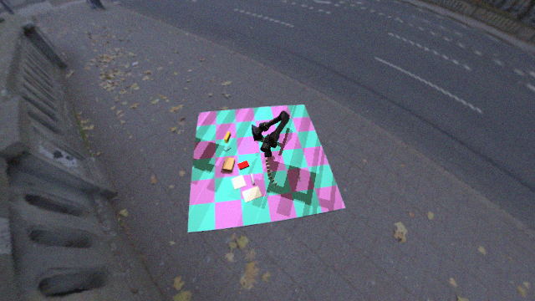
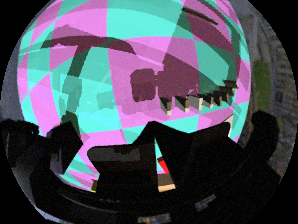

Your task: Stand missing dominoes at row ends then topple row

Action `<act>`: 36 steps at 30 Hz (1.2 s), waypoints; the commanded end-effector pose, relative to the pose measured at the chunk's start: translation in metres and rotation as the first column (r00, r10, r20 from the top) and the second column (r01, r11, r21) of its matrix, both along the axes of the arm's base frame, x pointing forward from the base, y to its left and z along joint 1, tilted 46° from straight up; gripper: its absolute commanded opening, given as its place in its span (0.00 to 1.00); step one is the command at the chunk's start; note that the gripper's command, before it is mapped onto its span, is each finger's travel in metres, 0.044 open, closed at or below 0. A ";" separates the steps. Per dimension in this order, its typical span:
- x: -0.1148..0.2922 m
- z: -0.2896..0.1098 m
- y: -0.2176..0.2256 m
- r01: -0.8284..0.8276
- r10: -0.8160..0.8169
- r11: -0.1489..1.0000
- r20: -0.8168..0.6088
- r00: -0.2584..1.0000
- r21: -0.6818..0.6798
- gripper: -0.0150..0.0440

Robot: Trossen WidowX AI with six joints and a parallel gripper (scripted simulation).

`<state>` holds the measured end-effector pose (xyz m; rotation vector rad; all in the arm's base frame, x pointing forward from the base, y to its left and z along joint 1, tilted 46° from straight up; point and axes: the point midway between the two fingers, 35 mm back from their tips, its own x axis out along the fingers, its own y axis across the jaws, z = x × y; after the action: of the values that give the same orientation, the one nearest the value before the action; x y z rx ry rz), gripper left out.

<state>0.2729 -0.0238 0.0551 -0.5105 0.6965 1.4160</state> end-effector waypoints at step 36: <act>0.002 -0.054 0.059 -0.003 0.003 1.000 0.007 1.000 0.005 0.25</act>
<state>0.2781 0.0206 0.0135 -0.5261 0.6863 1.4185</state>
